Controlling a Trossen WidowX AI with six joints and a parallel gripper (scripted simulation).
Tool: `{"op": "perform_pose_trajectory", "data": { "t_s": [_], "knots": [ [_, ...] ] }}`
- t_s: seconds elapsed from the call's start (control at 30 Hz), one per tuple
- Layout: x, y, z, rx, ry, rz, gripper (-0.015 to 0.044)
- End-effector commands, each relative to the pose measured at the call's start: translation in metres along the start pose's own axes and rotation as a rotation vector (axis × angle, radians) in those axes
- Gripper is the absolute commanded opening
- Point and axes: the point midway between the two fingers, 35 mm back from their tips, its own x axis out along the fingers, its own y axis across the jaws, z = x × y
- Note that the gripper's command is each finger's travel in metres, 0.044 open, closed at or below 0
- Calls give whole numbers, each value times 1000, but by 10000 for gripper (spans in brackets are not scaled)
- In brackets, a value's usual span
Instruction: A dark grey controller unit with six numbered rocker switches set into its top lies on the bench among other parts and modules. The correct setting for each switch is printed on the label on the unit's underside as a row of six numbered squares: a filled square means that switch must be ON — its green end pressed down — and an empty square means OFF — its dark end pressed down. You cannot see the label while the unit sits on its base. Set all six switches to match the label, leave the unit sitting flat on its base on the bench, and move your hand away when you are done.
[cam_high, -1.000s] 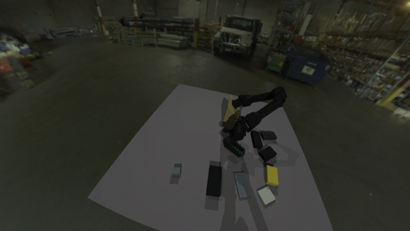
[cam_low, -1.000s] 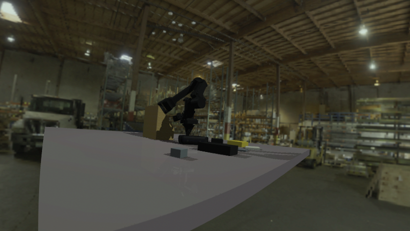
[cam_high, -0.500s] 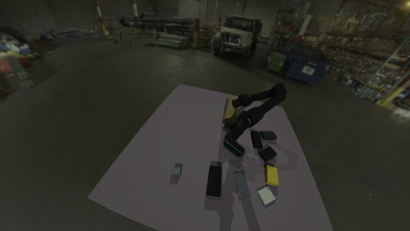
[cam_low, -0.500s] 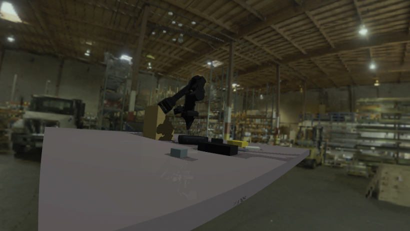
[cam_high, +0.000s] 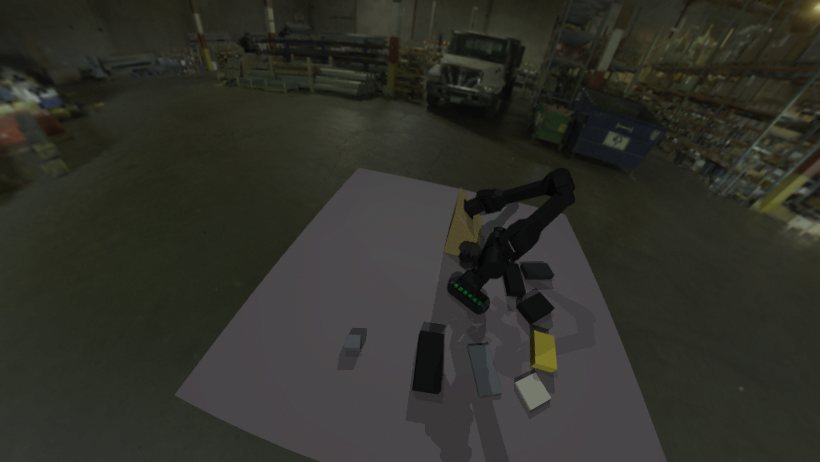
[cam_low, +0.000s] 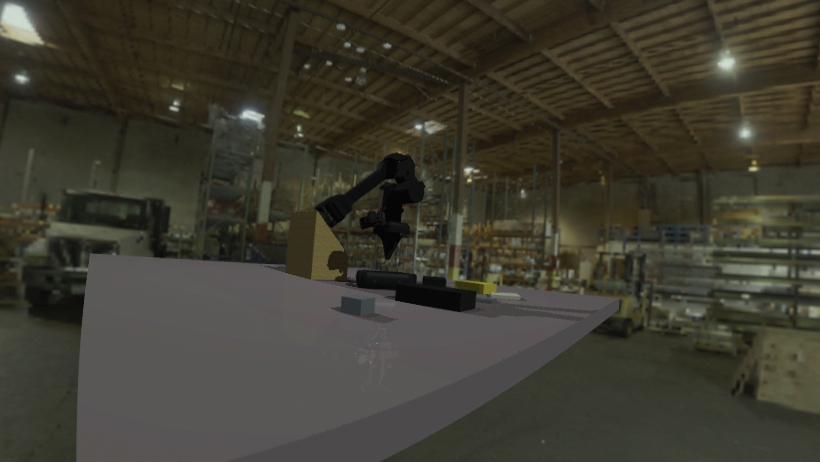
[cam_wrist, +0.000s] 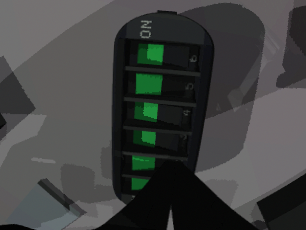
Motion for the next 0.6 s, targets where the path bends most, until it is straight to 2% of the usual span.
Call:
{"op": "perform_pose_trajectory", "data": {
  "t_s": [0.0, 0.57],
  "knots": [
    [6, 0, -3, -2, 4, -2, 0],
    [33, -1, -4, -1, 5, -3, 0]
  ]
}}
